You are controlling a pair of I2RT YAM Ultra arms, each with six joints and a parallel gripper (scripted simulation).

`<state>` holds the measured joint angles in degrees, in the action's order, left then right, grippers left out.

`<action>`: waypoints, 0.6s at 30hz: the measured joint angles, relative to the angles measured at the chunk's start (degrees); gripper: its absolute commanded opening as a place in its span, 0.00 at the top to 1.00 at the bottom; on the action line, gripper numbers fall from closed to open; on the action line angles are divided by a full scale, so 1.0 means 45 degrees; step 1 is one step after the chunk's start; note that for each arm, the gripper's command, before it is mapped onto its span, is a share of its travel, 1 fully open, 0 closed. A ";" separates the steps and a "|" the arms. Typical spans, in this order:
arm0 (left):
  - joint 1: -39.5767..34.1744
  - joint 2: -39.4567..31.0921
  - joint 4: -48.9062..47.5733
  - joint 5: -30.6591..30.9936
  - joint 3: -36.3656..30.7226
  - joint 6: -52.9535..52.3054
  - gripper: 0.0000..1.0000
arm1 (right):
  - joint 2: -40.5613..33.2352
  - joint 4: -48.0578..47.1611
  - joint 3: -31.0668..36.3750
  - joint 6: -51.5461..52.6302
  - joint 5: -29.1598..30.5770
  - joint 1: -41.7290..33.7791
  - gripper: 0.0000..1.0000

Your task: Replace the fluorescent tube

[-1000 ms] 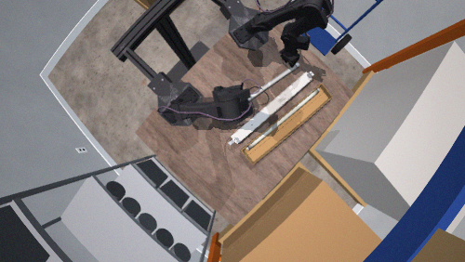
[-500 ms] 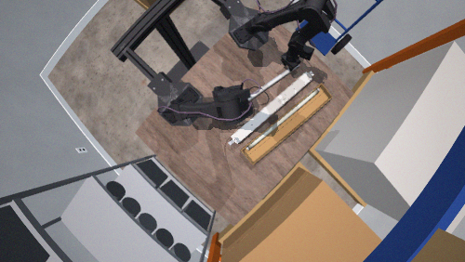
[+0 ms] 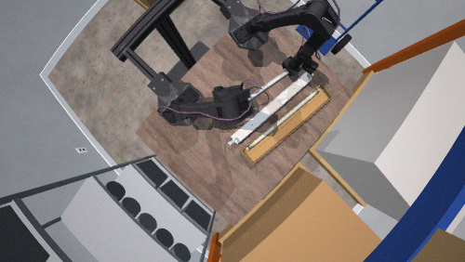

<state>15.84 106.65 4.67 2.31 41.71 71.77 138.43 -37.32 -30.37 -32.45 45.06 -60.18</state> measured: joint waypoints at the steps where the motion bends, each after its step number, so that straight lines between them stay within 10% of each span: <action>1: -0.0141 0.0073 0.0379 -0.0117 0.0267 0.0097 0.51 | 0.0000 0.0000 0.0000 0.0000 0.0000 0.0000 0.89; 18: -0.2361 0.1103 0.7480 -0.2463 0.4692 0.1967 0.51 | 0.0000 0.0000 0.0000 0.0000 0.0000 0.0000 0.89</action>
<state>5.21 111.61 38.33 -8.78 62.83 80.62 138.43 -37.32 -30.37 -32.45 45.06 -60.18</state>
